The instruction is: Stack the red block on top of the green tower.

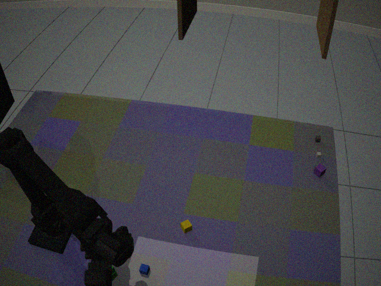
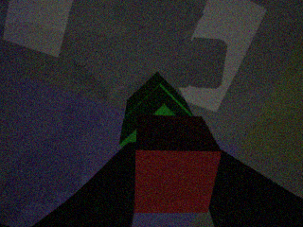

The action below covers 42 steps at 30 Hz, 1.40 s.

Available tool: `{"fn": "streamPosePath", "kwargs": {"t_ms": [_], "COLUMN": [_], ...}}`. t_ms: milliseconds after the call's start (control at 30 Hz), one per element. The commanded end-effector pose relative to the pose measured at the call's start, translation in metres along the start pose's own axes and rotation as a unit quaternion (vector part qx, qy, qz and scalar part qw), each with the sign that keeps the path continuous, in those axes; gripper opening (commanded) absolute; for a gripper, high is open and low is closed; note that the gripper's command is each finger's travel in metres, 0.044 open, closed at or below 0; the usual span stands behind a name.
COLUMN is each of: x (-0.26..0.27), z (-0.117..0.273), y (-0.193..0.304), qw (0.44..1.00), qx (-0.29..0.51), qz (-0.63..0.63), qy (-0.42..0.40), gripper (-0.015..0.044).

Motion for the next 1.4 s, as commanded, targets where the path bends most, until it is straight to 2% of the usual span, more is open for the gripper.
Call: {"fn": "streamPosePath", "kwargs": {"t_ms": [0, 567, 1133, 1367], "x": [0.0006, 0.0006, 0.0007, 0.0007], "z": [-0.0019, 0.004, -0.0008, -0.0008], "y": [0.0, -0.0001, 0.0006, 0.0006], "qw": [1.0, 1.0, 1.0, 1.0], "qx": [0.0, 0.0, 0.002, 0.002], "qz": [0.003, 0.003, 0.0, 0.0], "qy": [-0.003, -0.003, -0.002, -0.002], "gripper": [0.0, 0.0, 0.044, 0.044]}}
Point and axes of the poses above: the point midway between the two fingers, 35 mm back from their tips, its own z axis back along the fingers, its own x axis across the jaws, y = z × x, the point moved 4 cm from there along z, back along the fingers, and after that the axes turned 11 degrees about z, right-handed, at the moved point
